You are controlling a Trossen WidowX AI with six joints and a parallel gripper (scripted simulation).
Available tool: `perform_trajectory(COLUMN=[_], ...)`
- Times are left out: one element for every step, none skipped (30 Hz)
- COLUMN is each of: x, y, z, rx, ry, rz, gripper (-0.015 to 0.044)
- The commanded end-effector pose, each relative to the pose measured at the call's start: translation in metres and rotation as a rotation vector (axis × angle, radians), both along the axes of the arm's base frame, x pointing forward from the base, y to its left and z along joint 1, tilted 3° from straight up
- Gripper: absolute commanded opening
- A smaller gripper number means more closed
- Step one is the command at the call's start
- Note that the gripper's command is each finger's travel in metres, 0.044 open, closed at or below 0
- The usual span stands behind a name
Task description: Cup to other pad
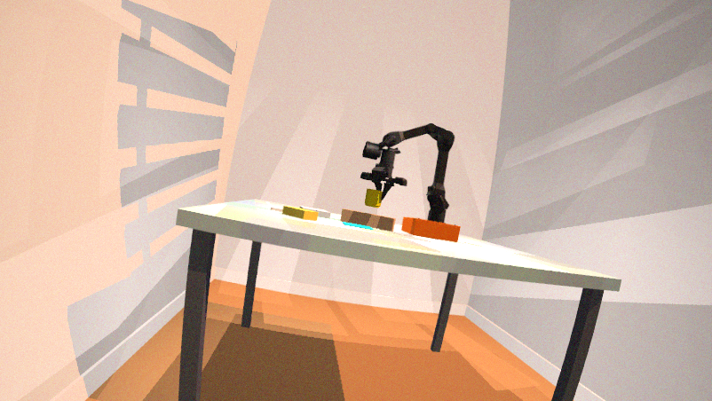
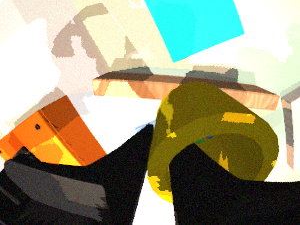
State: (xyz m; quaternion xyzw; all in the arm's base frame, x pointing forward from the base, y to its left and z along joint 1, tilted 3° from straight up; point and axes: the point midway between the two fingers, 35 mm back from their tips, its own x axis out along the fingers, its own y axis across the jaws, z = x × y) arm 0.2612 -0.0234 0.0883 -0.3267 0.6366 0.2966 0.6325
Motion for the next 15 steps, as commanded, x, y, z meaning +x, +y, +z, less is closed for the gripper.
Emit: perform_trajectory(x=[0.007, 0.009, 0.01, 0.012, 0.013, 0.014, 0.016, 0.018, 0.019, 0.021, 0.022, 0.024, 0.026, 0.027, 0.029], y=[0.006, 0.008, 0.01, 0.012, 0.014, 0.016, 0.018, 0.02, 0.022, 0.024, 0.026, 0.028, 0.03, 0.032, 0.034], z=[0.0, 0.0, 0.0, 0.0, 0.0, 0.0, 0.0, 0.0, 0.0, 0.0, 0.0, 0.0, 0.0, 0.0, 0.001], rx=[-0.002, -0.002, -0.002, -0.002, -0.001, -0.001, -0.001, -0.001, -0.001, 0.0, 0.0, 0.0, 0.0, 0.0, 0.001], ry=[0.003, 0.002, 0.002, 0.002, 0.002, 0.002, 0.002, 0.002, 0.001, 0.001, 0.001, 0.001, 0.001, 0.001, 0.001], rz=[-0.003, -0.003, -0.003, -0.003, -0.003, -0.003, -0.003, -0.003, -0.003, -0.003, -0.003, -0.003, -0.003, -0.003, -0.003], gripper=[0.0, 0.0, 0.0, 0.0, 0.0, 0.0, 0.0, 0.0, 0.0, 0.0, 0.0, 0.0, 0.0, 0.0, 0.0])
